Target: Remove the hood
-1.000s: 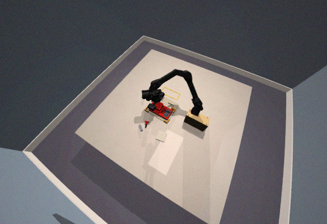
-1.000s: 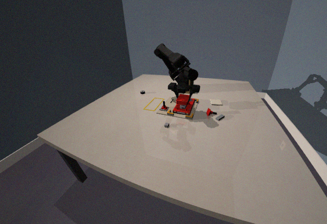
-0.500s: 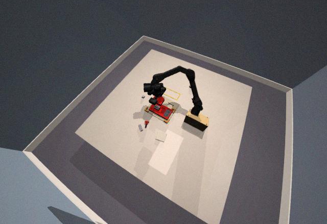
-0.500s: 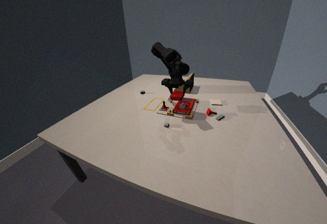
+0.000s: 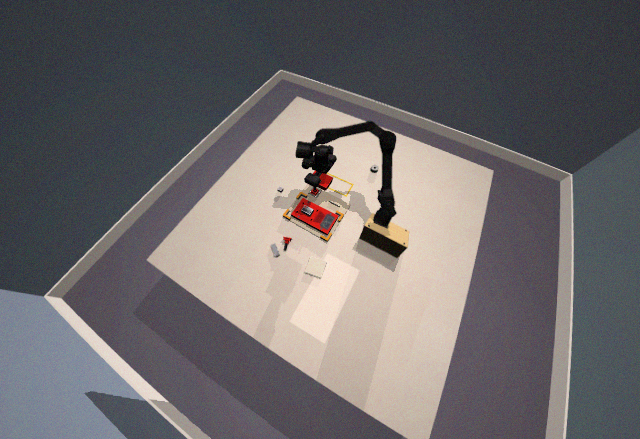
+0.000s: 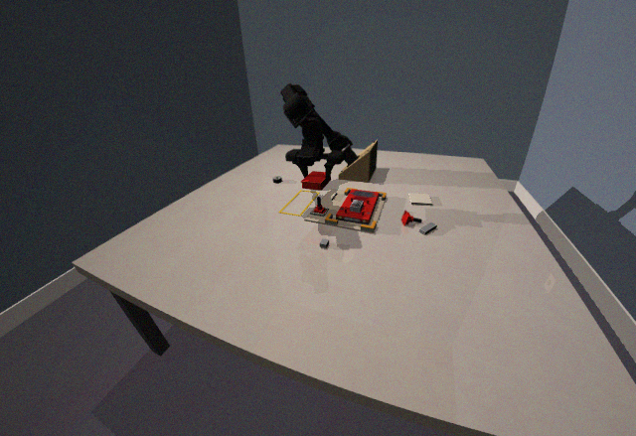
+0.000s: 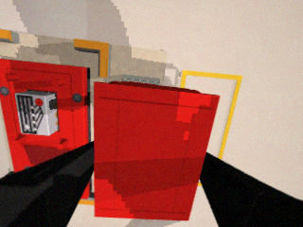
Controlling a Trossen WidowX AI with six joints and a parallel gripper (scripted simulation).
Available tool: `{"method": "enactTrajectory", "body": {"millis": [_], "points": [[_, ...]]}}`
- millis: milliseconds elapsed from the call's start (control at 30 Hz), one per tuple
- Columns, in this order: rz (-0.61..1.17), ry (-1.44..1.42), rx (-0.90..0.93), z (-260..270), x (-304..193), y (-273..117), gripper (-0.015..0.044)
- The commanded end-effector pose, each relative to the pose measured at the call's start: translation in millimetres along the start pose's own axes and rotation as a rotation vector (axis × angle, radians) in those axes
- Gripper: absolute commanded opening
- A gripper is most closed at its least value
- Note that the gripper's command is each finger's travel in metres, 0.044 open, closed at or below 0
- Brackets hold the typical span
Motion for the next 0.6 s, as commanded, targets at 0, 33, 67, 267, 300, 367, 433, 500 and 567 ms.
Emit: {"method": "enactTrajectory", "body": {"millis": [0, 33, 67, 267, 300, 367, 433, 500, 567], "points": [[0.004, -0.009, -0.011, -21.3, -6.5, 0.4, 0.0], [0.004, -0.01, -0.012, -27.5, -8.2, 0.2, 0.0], [0.004, -0.01, -0.013, -33.7, -10.0, 0.0, 0.0], [0.007, -0.009, -0.022, -69.4, -23.0, -0.9, 0.0], [0.007, -0.009, -0.023, -75.1, -25.6, -1.0, 0.0], [0.008, -0.009, -0.026, -82.5, -29.1, -1.1, 0.0], [0.008, -0.009, -0.026, -83.4, -29.6, -1.1, 0.0], [0.008, -0.009, -0.026, -83.4, -29.5, -0.6, 0.0], [0.008, -0.009, -0.026, -83.4, -29.4, 0.5, 0.0]]}}
Point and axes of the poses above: the point midway between the two fingers, 35 mm back from their tips, its own y axis out along the fingers, its own z axis across the jaws, x = y × z, the point moved 2 cm from there along -y, back along the fingers, and after that the axes turned 1 degree about -y, right-handed, at the moved point
